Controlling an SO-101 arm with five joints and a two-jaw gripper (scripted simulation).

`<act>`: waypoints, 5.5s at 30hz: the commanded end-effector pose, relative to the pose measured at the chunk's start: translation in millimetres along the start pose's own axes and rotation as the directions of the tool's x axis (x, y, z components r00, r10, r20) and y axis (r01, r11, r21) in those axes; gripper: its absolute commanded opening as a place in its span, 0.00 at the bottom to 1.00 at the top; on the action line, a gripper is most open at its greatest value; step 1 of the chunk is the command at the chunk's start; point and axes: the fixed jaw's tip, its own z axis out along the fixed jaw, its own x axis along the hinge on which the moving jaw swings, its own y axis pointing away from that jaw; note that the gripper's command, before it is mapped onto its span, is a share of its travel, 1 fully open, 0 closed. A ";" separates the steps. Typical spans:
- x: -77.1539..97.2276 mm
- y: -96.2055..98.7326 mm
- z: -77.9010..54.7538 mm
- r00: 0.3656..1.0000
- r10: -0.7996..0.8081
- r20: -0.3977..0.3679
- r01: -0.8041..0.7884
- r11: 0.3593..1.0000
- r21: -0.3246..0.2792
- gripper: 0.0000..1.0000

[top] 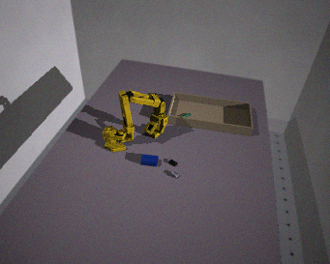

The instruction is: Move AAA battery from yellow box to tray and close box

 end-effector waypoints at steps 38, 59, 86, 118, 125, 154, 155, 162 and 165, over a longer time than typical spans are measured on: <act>2.7 -0.3 -48.5 1.000 0.014 -0.022 -0.014 1.000 -0.010 0.28; 2.9 -0.1 -49.0 1.000 0.014 -0.022 -0.014 1.000 -0.010 0.28; 5.7 1.7 -57.9 1.000 0.014 -0.022 -0.014 1.000 -0.010 0.28; 3.7 0.8 -53.4 1.000 0.014 -0.022 -0.014 1.000 -0.010 0.28; 3.7 0.8 -53.4 1.000 0.014 -0.022 -0.014 1.000 -0.010 0.28; 3.0 0.7 -51.8 1.000 0.014 -0.022 -0.014 1.000 -0.010 0.28; 3.0 0.7 -51.8 1.000 0.014 -0.022 -0.014 1.000 -0.010 0.28; 3.0 0.7 -51.8 1.000 0.014 -0.022 -0.014 1.000 -0.010 0.28; 3.0 0.7 -51.8 1.000 0.014 -0.022 -0.014 1.000 -0.010 0.28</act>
